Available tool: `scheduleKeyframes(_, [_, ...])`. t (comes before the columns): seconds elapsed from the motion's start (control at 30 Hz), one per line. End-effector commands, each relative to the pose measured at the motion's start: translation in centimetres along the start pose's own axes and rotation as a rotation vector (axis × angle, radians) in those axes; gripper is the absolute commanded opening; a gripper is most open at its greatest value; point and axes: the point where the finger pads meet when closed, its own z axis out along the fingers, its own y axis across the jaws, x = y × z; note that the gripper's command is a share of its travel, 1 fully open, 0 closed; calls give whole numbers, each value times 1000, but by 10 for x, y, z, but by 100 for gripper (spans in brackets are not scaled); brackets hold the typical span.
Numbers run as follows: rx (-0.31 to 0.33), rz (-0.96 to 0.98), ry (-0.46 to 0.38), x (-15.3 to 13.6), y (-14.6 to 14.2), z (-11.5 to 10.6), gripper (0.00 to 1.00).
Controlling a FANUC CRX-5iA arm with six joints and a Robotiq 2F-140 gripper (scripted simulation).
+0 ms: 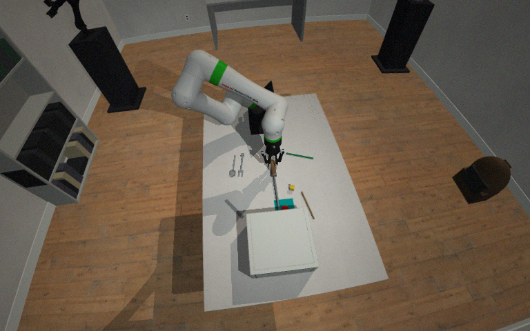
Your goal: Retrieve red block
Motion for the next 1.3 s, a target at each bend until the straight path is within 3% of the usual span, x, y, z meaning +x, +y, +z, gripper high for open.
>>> scheduleKeyframes(0.0, [0, 0, 0, -4, -3, 0, 0])
scheduleKeyframes(1.27, [0, 1, 0, -16, -13, 0, 0])
